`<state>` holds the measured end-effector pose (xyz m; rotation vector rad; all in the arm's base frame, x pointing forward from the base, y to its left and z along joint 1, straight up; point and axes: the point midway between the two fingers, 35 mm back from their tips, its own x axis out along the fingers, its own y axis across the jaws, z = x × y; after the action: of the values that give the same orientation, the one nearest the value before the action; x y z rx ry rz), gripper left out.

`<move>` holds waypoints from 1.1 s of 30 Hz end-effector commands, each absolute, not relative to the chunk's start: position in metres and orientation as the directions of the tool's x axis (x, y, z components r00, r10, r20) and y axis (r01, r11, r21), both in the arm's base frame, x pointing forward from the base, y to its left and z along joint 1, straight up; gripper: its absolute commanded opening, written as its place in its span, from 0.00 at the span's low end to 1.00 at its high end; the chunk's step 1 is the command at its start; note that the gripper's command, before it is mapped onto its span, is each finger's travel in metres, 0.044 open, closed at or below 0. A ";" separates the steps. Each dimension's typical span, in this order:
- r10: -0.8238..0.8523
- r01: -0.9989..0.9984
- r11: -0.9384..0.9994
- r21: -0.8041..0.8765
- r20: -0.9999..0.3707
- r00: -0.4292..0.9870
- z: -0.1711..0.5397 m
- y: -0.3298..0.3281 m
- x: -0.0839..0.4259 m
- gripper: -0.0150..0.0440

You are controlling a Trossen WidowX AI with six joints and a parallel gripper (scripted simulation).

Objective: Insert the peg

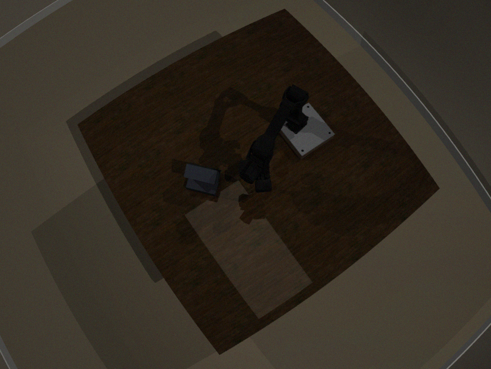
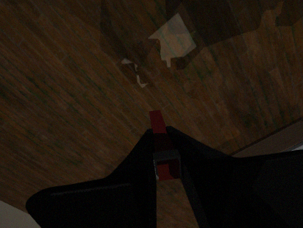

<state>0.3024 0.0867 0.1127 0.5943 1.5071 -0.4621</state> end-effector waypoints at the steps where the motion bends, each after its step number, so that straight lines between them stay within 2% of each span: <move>1: 0.102 0.627 0.773 0.093 -0.995 0.022 0.111 0.084 0.304 0.25; 33: 0.244 0.663 0.718 0.213 -0.969 0.047 0.103 0.057 0.319 0.25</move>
<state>0.3185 0.0592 0.1052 0.7549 1.5245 -0.3854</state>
